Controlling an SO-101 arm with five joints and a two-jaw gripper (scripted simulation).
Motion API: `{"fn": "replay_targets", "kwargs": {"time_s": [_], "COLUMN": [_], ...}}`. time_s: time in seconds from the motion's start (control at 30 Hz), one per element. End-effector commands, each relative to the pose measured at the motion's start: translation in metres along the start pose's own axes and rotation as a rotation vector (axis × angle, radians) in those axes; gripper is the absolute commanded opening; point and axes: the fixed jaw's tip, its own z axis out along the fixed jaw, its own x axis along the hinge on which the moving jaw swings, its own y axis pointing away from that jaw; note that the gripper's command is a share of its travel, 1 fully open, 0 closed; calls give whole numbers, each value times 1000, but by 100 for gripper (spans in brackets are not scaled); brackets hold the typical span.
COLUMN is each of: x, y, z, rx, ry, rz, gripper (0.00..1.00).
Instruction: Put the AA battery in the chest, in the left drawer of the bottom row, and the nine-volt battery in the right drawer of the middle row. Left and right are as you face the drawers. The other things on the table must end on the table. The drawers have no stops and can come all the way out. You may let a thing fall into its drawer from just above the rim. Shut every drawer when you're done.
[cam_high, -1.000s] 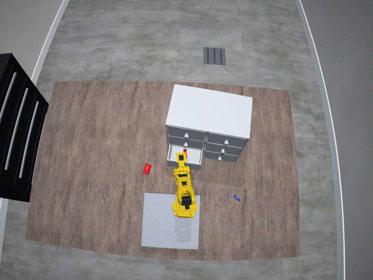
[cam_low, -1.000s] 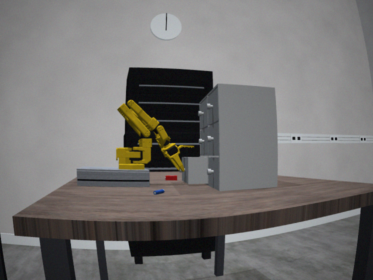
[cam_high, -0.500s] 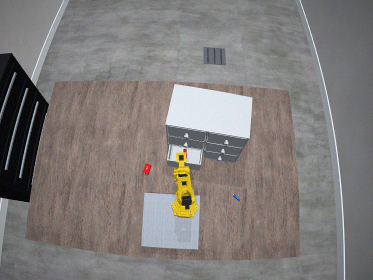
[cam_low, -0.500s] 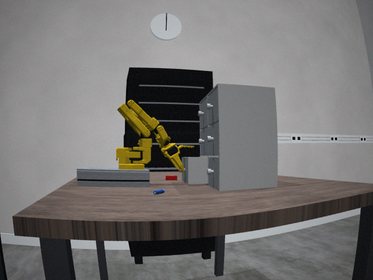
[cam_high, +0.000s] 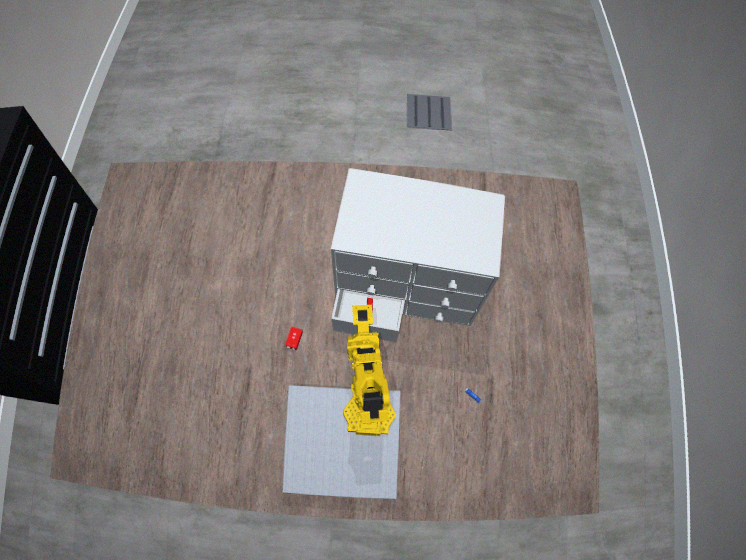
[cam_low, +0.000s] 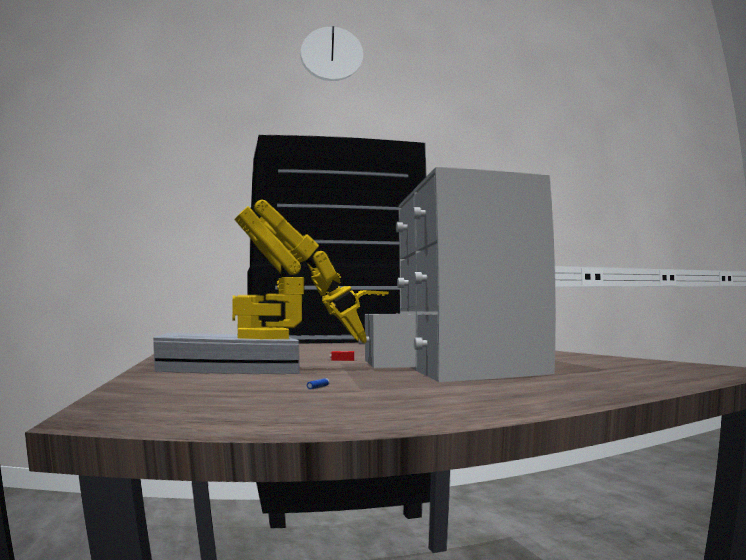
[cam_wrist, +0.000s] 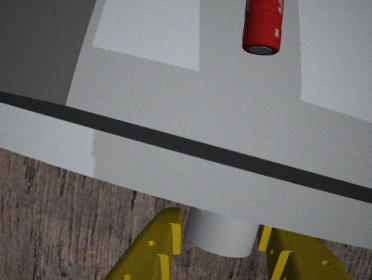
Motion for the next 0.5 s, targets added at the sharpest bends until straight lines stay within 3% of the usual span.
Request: {"fn": "replay_targets", "kwargs": {"time_s": [0.0,0.47], "x": [1,1], "y": [-1,-1], "z": [0,0], "rx": [2,2], "ry": [1,1], "rz": [1,1], "gripper": [11,1]}}
